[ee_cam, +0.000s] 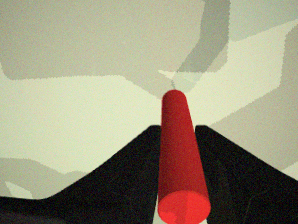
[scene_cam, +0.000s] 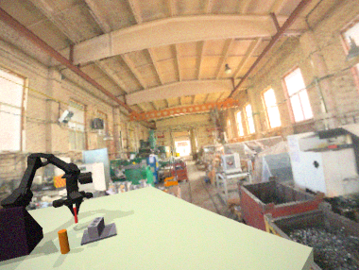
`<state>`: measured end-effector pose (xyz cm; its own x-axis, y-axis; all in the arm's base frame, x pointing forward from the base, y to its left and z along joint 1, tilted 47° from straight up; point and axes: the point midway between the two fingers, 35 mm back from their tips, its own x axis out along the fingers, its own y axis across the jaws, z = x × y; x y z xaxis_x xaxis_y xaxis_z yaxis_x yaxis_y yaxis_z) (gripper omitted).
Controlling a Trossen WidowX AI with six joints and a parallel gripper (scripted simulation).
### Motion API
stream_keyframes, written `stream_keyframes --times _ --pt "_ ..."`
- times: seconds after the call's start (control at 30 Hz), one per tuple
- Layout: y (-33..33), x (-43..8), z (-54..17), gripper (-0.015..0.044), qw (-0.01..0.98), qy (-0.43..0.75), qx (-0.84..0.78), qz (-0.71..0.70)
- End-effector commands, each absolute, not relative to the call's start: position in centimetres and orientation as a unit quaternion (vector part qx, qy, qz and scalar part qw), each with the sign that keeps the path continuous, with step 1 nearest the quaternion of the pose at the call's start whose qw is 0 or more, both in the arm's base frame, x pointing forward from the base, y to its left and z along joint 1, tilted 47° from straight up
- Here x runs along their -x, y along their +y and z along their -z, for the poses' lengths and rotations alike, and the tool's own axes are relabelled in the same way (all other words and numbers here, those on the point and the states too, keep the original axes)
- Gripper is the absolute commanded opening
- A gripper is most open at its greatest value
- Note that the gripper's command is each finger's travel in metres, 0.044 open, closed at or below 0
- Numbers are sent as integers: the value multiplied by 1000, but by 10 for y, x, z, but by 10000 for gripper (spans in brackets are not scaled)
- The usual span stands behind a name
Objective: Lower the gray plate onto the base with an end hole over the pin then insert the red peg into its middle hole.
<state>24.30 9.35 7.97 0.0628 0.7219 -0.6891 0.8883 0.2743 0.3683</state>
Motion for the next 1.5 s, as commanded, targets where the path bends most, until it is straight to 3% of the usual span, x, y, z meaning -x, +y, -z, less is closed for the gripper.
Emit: stream_keyframes --times 0.0,0.63,1.47 --pt "85 -245 -87 0 426 676 -594 98" --pt "40 -246 -125 0 426 676 -593 100" --pt "5 -295 -92 0 425 674 -595 106"
